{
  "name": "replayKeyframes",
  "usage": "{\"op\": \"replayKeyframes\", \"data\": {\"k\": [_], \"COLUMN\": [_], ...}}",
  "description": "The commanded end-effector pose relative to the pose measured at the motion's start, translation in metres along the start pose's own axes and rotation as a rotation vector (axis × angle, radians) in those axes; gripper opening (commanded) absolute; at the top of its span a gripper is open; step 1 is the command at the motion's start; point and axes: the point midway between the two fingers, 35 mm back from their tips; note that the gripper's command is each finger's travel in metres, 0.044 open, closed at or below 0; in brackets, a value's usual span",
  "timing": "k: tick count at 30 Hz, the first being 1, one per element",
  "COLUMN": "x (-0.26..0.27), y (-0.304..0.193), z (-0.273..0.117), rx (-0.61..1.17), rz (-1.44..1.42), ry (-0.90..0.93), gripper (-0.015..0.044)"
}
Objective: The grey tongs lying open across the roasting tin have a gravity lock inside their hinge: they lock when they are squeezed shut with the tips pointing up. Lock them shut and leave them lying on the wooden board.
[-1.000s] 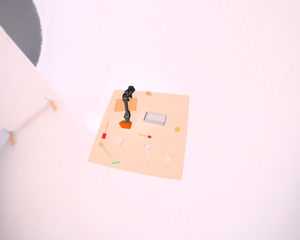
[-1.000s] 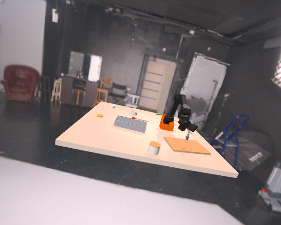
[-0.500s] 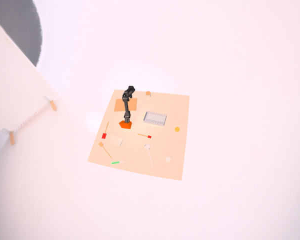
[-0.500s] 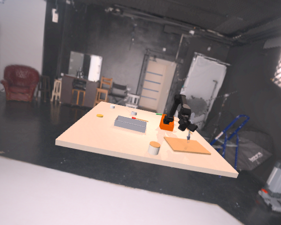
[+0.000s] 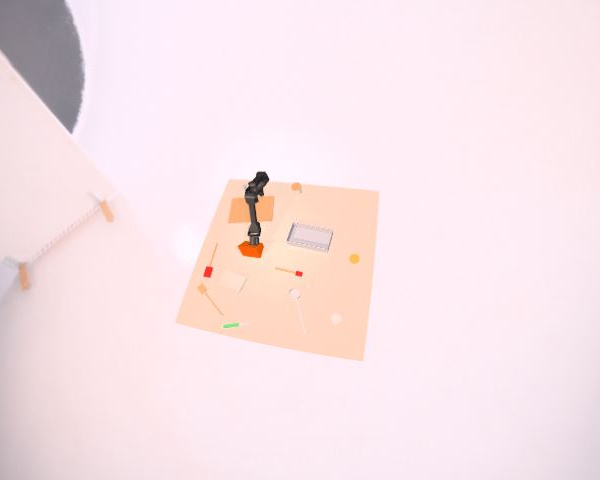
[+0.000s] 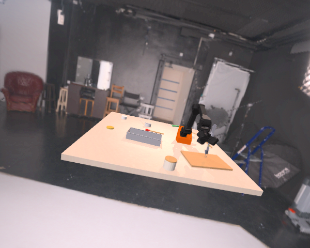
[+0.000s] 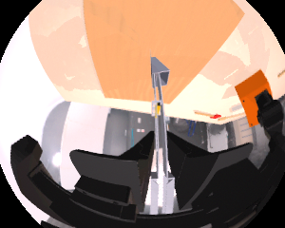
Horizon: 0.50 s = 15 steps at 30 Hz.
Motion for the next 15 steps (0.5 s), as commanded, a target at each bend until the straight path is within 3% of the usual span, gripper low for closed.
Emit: {"op": "replayKeyframes", "data": {"k": [1, 15], "x": [0.0008, 0.0006], "y": [-0.0025, -0.0019], "z": [0.0008, -0.0006], "rx": [-0.024, -0.082], "rz": [-0.001, -0.042], "ry": [-0.020, -0.048], "gripper": [-0.0150, -0.0150]}}
Point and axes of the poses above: the point midway between the two fingers, 35 mm back from their tips, its own z axis out along the fingers, its own x axis across the jaws, y = z × x, and after that the axes turned 15 degrees about -z, right-handed
